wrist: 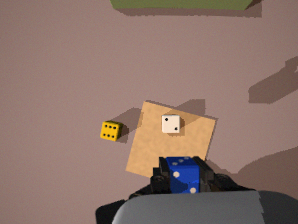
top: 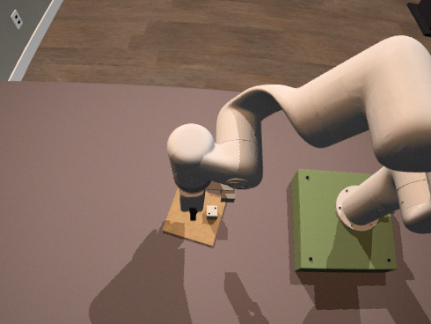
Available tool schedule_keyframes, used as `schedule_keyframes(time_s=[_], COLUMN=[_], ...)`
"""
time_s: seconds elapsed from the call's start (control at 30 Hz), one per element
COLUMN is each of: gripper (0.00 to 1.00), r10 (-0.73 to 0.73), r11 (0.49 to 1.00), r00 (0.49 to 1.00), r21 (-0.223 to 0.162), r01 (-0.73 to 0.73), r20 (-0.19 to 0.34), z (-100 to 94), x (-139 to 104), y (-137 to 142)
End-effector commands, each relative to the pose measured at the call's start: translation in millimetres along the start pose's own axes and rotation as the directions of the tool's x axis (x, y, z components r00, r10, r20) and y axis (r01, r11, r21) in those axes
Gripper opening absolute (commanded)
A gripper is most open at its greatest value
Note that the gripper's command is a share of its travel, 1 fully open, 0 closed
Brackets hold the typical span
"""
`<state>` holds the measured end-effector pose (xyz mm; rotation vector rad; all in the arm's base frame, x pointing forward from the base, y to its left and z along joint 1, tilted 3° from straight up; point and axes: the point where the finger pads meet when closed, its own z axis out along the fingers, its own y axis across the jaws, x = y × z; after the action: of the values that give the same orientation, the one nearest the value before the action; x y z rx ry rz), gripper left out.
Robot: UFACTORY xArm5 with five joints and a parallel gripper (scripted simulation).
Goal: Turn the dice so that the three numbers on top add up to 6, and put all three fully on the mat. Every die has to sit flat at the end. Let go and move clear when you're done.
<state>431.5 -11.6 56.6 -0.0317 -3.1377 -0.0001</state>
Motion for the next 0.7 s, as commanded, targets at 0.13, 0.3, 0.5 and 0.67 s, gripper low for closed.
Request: schedule_keyframes(time_s=[0.13,0.3,0.5,0.67], gripper=[0.27,0.27,0.27,0.27], r10=[0.000,0.000,0.000,0.000], r11=[1.000,1.000,1.000,1.000], r00=[1.000,1.000,1.000,1.000], r21=[0.000,0.000,0.000,0.000], r01=[0.000,0.000,0.000,0.000], r20=[0.003,0.003,0.004,0.004], z=[11.7,23.1,52.7,75.2], x=[-1.7,-1.8,-2.2,-2.6], y=[1.0,1.6,3.2,4.5])
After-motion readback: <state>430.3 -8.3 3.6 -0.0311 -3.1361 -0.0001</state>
